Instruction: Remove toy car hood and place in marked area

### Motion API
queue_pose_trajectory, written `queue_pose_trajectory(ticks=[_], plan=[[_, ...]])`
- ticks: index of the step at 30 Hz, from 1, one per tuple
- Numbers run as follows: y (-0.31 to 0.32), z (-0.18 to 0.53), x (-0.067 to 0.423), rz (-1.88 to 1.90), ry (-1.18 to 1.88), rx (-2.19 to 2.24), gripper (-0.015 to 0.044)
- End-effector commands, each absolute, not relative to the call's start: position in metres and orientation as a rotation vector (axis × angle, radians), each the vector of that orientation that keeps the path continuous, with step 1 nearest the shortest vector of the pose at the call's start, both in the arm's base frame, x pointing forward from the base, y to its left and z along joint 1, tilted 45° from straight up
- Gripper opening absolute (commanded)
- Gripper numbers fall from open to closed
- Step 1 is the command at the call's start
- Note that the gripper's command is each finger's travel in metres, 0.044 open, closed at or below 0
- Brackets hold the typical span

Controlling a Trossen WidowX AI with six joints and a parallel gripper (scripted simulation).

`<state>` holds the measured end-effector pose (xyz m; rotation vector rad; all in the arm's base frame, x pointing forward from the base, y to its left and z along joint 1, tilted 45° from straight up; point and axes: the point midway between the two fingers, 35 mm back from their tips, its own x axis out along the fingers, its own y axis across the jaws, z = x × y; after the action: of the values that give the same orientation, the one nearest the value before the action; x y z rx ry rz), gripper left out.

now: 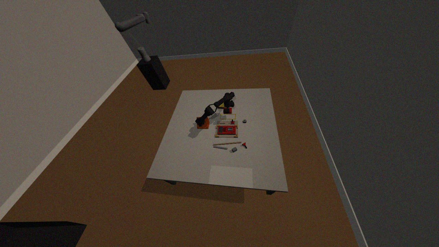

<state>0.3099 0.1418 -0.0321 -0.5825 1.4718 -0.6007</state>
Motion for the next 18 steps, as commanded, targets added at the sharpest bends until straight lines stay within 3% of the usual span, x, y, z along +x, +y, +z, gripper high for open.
queue_pose_trajectory(ticks=[1,18], plan=[[0.14,-0.037,0.309,-0.604,1.477,-0.581,0.0],[0.129,-0.049,0.31,-0.604,1.476,-0.581,0.0]])
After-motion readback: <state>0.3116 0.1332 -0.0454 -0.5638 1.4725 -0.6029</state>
